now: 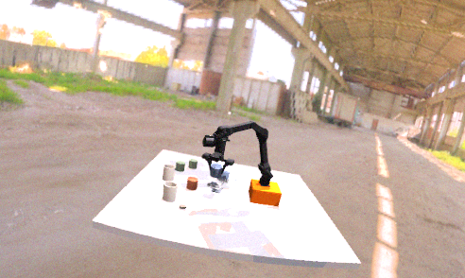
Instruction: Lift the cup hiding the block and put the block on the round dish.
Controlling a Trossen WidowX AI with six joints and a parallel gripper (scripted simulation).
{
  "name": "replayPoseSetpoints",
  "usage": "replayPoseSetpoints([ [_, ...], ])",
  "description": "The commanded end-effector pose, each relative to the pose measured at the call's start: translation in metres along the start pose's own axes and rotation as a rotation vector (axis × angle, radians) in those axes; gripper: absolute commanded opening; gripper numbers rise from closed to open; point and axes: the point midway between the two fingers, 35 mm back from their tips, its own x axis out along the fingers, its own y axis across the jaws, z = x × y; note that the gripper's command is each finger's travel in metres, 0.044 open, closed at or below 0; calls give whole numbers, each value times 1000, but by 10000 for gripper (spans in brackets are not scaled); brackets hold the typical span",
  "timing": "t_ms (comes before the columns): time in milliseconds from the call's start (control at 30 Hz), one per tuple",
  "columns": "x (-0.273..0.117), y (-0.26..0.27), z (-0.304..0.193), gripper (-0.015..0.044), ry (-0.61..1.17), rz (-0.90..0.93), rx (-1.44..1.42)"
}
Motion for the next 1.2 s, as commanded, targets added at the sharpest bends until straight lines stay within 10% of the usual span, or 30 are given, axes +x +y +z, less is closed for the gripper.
replayPoseSetpoints([
  [0,6,8,9,0,-2,-2,-4],
  [1167,85,129,77,0,-16,1,-7],
])
